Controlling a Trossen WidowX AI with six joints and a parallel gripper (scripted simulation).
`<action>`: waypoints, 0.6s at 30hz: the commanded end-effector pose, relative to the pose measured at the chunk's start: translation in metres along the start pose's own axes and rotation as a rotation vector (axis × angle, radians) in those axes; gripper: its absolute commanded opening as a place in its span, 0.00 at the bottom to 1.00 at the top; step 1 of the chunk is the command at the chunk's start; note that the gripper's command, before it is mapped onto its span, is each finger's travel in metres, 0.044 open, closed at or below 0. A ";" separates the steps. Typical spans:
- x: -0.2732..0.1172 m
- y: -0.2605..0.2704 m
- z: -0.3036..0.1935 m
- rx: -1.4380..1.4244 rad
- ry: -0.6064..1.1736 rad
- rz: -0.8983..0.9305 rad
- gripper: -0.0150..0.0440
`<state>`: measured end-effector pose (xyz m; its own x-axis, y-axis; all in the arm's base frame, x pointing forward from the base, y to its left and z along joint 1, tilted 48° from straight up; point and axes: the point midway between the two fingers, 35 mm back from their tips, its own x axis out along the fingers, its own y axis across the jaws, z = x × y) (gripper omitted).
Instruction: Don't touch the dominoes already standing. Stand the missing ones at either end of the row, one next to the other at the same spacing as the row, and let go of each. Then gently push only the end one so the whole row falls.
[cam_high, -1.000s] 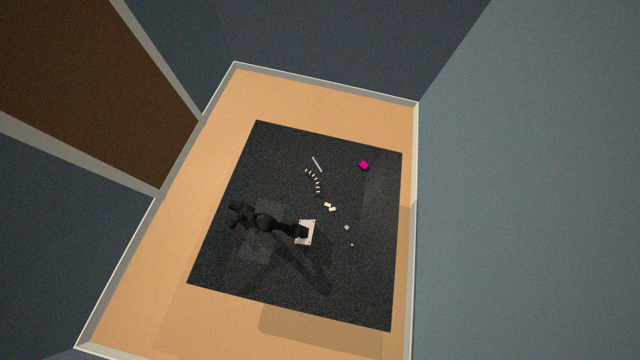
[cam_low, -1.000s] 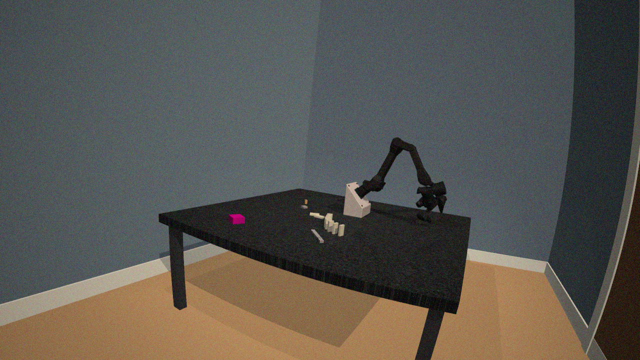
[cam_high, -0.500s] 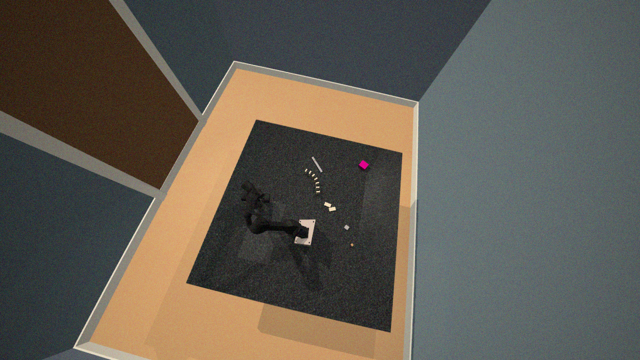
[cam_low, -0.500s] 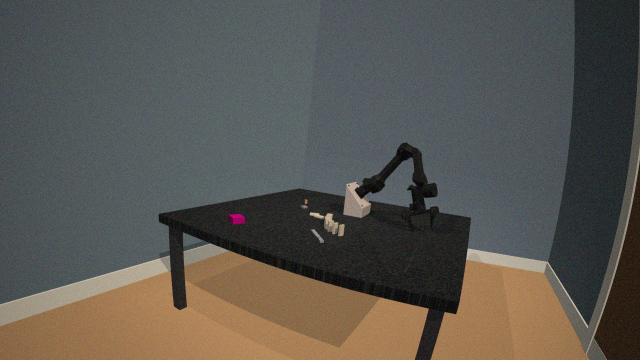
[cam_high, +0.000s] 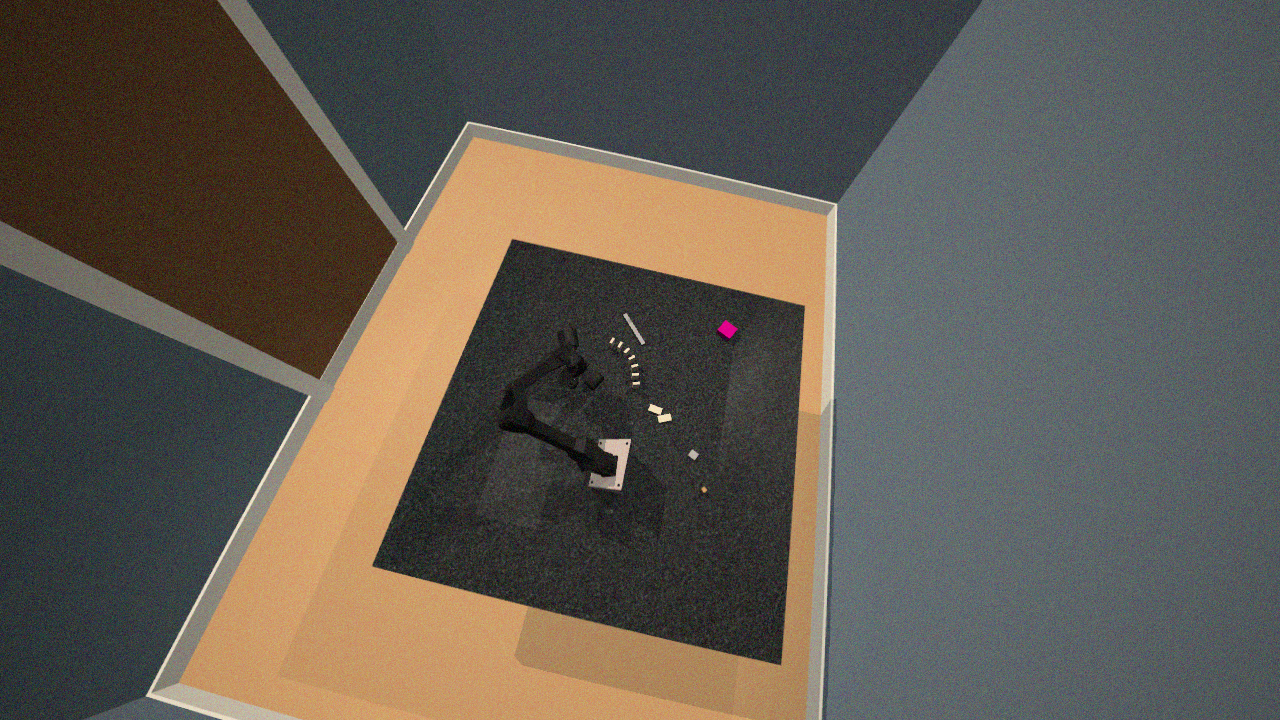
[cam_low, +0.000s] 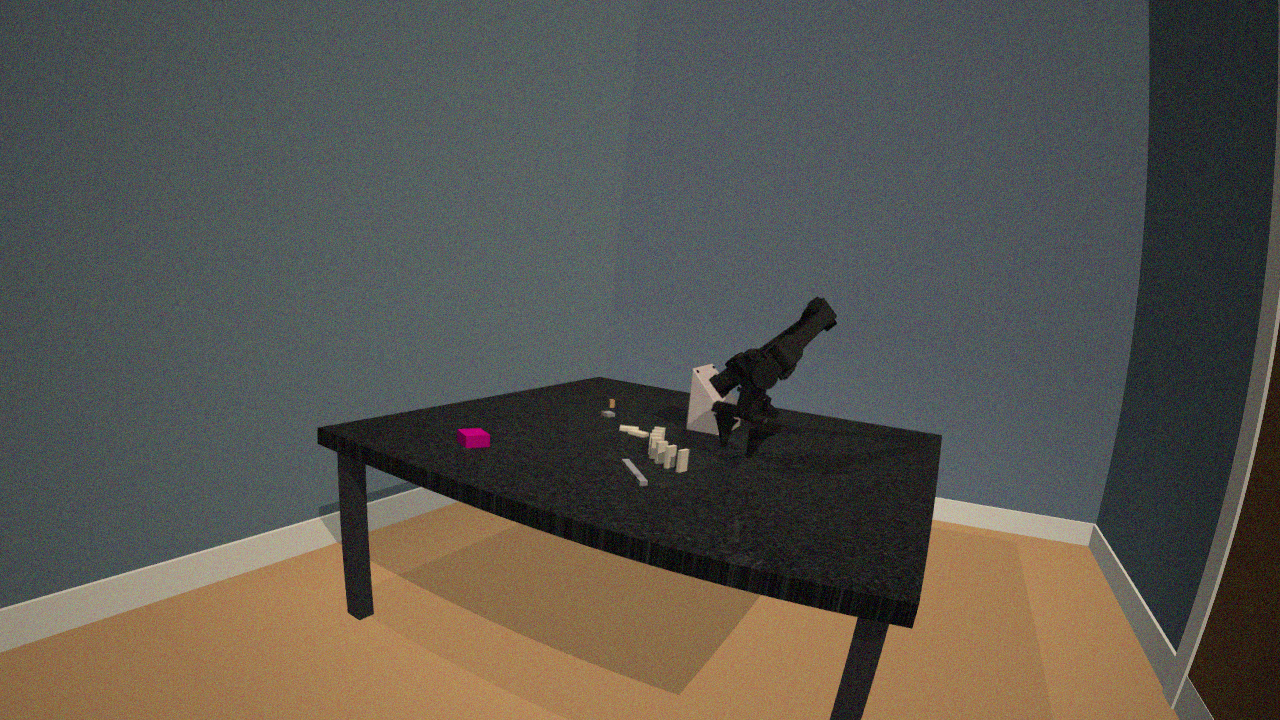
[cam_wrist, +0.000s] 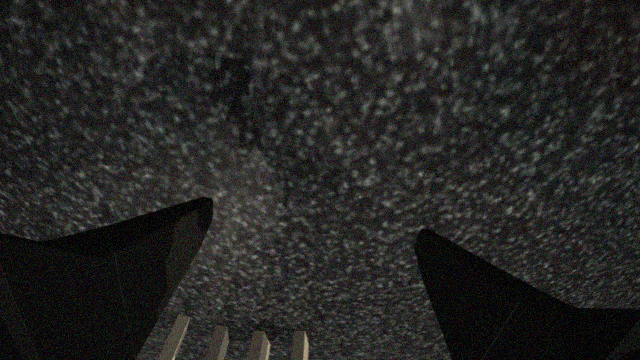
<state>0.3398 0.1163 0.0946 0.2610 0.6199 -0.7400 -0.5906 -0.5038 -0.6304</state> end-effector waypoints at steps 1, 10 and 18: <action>-0.003 0.048 -0.040 0.204 0.004 0.064 1.00; -0.024 0.189 -0.093 0.806 -0.068 0.149 1.00; -0.036 0.272 -0.091 1.170 -0.178 0.123 1.00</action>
<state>0.2473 -0.0925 -0.0647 0.1002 0.7060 -0.7011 -0.9761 0.2063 0.0682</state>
